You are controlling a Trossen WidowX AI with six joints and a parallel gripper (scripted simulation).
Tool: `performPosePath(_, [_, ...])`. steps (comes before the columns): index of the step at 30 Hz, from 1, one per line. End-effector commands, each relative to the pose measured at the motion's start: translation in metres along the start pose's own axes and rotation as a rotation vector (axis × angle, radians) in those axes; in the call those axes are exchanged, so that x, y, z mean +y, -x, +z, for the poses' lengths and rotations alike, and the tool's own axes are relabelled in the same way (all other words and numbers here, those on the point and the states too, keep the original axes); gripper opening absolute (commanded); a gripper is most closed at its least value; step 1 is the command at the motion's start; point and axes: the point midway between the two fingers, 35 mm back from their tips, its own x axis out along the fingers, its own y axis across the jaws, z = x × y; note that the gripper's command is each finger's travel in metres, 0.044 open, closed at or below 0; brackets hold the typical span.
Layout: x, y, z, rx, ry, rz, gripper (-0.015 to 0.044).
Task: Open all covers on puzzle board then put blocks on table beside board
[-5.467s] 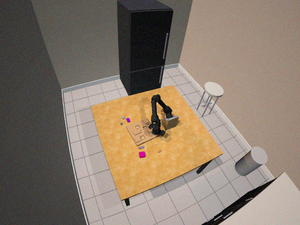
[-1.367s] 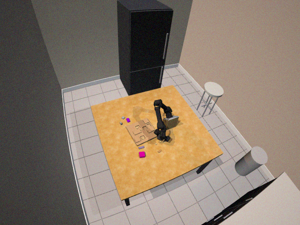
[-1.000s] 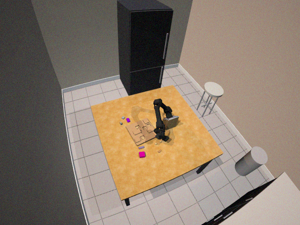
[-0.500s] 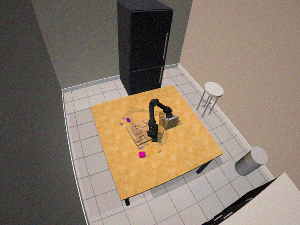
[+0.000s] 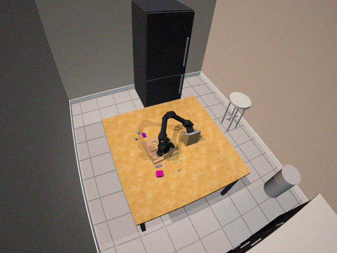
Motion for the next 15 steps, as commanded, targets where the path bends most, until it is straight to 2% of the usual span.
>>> performPosePath(1, [0.011,0.000,0.018,-0.007,-0.189,0.004,0.0000])
performPosePath(6, [0.018,-0.003,0.041,-0.017,-0.425,0.002,0.0000])
performPosePath(15, [0.018,-0.014,0.042,-0.017,-0.434,0.002,0.0000])
